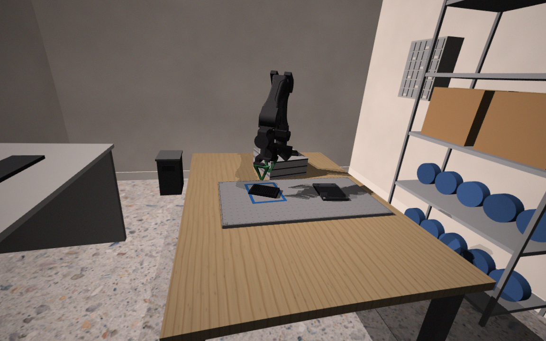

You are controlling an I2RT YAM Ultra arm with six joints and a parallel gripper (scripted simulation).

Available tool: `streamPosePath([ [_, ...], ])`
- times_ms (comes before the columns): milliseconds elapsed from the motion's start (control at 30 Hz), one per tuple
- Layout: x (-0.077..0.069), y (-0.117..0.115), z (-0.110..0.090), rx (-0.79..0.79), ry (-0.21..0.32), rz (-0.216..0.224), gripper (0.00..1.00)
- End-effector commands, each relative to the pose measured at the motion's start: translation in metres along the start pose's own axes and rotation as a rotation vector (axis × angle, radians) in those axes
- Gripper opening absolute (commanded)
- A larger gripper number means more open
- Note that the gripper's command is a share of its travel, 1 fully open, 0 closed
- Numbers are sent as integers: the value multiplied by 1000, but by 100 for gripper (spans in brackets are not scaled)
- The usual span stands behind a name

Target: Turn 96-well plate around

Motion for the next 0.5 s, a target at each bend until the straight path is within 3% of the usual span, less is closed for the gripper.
streamPosePath([
  [0, -5, -3, 0, 127, -4, -18, 100],
  [367, -5, -3, 0, 494, -7, -17, 100],
  [467, -5, -3, 0, 527, -7, -17, 100],
])
Point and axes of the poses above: the point where the finger pads meet when closed, its own x axis out along the fingers, its own y axis across the jaws, z = x × y, the point moved 2 cm from there along -x, back along the fingers, and after that the axes turned 11 degrees about -x, right-handed, at the moved point
